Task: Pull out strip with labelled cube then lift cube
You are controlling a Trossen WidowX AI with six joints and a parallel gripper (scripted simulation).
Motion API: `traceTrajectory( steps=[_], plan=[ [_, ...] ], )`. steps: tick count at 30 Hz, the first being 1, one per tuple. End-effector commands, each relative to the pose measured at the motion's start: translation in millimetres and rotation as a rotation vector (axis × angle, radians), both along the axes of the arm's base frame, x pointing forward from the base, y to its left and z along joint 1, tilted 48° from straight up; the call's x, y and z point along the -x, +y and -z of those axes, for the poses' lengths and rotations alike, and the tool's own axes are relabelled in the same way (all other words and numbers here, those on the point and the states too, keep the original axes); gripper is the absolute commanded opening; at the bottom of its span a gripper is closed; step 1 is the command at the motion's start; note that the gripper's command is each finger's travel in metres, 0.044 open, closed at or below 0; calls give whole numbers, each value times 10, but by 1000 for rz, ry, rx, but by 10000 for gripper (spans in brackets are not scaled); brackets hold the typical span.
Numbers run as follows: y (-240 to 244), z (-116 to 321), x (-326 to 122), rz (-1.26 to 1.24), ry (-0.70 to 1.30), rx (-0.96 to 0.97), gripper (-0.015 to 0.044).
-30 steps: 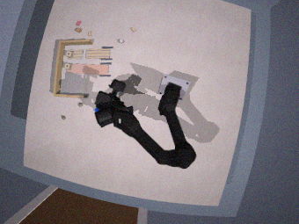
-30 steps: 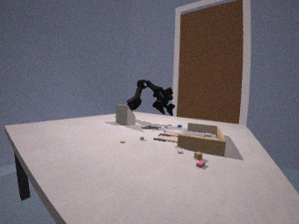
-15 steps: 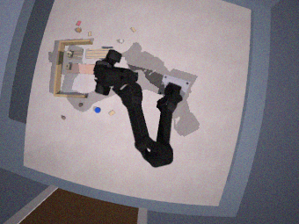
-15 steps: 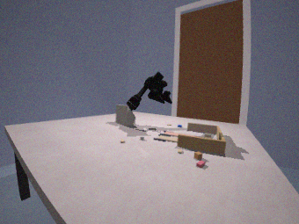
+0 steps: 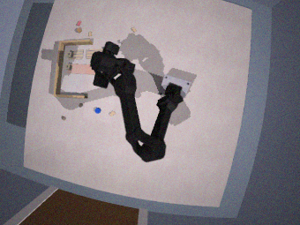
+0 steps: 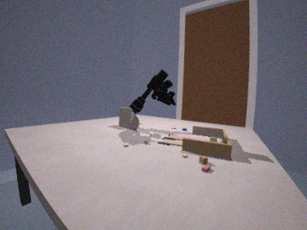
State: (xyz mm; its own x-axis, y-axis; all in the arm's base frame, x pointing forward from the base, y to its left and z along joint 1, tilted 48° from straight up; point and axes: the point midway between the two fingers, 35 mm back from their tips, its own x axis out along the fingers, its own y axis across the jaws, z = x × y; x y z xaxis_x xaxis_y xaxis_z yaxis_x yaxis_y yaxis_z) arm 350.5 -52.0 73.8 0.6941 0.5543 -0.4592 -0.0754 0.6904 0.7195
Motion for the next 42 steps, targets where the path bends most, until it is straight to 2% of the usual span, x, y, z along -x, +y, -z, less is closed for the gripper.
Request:
traceTrajectory(
  steps=[1, 8, 9, 17, 42],
  plan=[
    [86, 157, -162, -101, 84, 36, 190],
    [314, 466, -376, -355, 256, 95, 6],
    [354, 507, -391, -396, 279, 101, 0],
    [691, 727, -393, -725, 430, 112, 0],
    [888, 877, -393, -732, 433, 112, 0]
  ],
)
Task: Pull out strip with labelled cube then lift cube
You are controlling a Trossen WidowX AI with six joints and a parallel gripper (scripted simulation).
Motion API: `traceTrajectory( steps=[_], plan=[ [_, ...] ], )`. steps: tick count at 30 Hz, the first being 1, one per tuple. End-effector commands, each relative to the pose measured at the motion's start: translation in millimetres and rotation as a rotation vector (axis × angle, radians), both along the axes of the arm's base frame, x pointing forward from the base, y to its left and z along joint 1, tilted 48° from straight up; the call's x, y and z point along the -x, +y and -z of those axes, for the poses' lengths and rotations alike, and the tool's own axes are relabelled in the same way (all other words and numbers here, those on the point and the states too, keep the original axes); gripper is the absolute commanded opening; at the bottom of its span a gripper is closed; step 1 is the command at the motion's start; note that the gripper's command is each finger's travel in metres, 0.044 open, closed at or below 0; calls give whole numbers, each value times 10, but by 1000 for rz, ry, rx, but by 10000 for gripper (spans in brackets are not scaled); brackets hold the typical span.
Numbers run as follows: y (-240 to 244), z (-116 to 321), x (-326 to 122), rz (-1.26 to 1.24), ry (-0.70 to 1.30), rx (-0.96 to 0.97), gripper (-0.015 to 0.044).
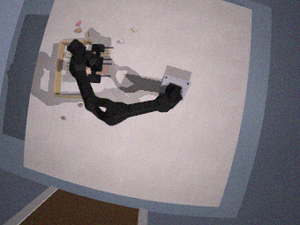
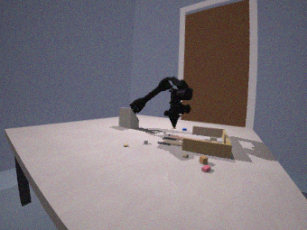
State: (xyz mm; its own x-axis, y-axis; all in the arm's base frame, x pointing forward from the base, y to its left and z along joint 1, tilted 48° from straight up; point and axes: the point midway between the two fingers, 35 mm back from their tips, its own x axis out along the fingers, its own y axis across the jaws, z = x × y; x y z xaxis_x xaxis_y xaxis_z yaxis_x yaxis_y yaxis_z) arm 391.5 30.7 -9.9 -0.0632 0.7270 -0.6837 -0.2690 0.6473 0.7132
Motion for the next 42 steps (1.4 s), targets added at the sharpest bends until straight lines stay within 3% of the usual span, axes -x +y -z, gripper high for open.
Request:
traceTrajectory(
  steps=[1, 42],
  plan=[
    [73, 51, 18, -1, 8, -4, 0],
    [427, 326, 67, -2, 9, -8, 0]
  ],
)
